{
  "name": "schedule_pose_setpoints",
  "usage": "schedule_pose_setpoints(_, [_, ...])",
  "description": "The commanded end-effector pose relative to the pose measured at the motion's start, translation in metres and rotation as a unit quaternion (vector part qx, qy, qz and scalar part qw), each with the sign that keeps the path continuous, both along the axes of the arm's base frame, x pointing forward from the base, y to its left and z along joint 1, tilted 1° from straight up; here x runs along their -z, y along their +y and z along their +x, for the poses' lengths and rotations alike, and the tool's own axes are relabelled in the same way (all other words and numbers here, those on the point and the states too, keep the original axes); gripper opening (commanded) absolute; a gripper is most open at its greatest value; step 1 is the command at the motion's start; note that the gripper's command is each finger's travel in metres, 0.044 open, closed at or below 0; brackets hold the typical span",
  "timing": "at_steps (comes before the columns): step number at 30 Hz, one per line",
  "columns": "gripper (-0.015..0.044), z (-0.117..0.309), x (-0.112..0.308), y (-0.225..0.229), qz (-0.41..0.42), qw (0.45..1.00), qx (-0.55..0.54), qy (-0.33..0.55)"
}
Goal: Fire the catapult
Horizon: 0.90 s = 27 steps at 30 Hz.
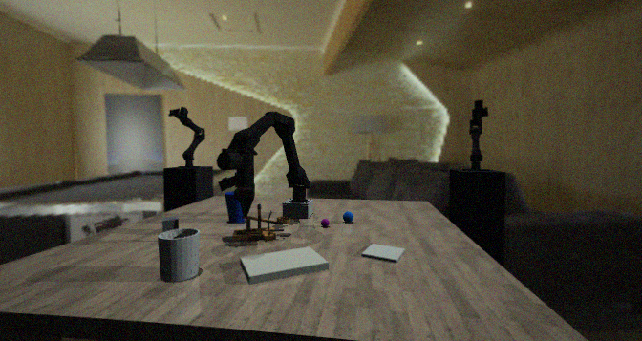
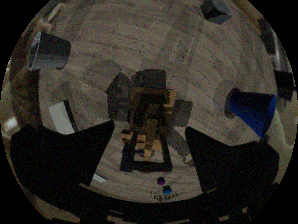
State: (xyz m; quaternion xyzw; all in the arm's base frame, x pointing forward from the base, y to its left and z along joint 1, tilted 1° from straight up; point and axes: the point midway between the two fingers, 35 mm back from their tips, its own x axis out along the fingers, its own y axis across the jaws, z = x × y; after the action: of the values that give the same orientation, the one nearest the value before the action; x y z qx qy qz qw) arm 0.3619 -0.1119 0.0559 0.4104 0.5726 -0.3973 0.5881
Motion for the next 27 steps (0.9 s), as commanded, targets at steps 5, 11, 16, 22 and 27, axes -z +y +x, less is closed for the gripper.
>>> schedule_pose_setpoints(5, [0.044,0.0,0.015,0.0,0.001,1.0,0.0,0.003])
schedule_pose_setpoints(11, [0.044,0.0,0.025,0.0,0.001,1.0,0.0,0.003])
schedule_pose_setpoints(16, [0.044,0.0,0.033,0.0,0.001,1.0,0.0,0.003])
schedule_pose_setpoints(22, [0.044,0.0,0.043,0.001,0.001,1.0,0.0,0.003])
schedule_pose_setpoints(27, [0.044,-0.001,0.05,0.001,0.001,1.0,0.0,0.003])
